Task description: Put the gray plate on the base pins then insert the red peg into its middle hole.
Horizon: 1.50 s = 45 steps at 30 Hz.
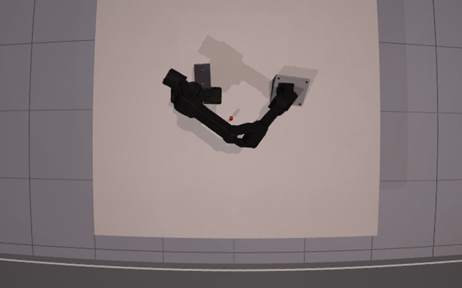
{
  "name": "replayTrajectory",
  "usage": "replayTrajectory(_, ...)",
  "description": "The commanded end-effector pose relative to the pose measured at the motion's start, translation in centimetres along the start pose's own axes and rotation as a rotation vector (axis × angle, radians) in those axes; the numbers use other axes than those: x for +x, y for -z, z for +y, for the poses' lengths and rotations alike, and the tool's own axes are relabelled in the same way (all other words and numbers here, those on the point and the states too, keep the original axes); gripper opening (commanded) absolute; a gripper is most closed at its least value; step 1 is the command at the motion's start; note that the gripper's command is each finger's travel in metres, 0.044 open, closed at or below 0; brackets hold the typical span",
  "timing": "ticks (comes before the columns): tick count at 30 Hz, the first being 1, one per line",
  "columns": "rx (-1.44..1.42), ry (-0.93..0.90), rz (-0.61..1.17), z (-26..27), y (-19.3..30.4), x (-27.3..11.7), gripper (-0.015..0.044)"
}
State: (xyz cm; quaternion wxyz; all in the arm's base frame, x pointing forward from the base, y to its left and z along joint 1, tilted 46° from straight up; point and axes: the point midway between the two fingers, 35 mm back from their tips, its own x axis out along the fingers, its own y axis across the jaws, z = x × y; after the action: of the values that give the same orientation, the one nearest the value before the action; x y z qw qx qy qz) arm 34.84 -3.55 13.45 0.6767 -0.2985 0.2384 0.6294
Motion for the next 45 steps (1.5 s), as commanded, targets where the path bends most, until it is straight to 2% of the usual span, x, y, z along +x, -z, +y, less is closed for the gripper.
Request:
replayTrajectory(1,-0.003,-0.005,0.001,-0.1,1.6,0.7,0.0000)
replayTrajectory(33,-0.070,-0.012,0.004,0.3,10.5,5.6,0.0000)
replayTrajectory(45,-0.073,-0.012,0.004,0.4,10.8,5.8,0.0000)
